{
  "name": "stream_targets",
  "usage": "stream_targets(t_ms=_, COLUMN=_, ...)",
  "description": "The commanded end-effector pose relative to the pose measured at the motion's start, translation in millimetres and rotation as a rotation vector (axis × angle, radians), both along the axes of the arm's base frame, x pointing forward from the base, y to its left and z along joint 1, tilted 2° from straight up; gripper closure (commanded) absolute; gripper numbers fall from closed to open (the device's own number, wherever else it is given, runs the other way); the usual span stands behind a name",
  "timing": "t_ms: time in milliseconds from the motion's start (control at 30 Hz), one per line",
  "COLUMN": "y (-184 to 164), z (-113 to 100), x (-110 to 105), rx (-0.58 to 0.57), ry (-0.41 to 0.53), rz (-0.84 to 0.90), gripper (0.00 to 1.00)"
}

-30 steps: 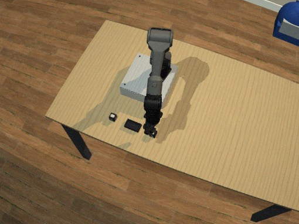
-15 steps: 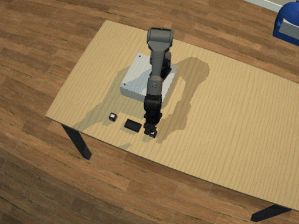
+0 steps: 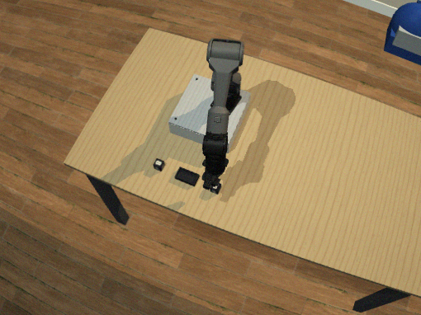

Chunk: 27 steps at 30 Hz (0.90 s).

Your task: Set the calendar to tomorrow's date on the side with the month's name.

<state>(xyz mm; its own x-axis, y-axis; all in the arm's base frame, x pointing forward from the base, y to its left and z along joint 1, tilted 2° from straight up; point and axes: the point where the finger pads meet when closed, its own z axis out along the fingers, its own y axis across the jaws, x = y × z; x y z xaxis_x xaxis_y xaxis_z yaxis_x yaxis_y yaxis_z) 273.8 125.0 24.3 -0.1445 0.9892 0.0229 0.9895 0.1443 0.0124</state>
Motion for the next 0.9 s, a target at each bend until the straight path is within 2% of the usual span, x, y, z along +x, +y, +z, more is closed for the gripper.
stream_targets(t_ms=0, y=0.0, z=0.7, x=0.2, rx=0.001, ry=-0.004, rz=0.002, gripper=0.41)
stream_targets(t_ms=867, y=0.7, z=-23.0, x=-0.4, rx=-0.001, ry=0.001, rz=0.001, gripper=0.41)
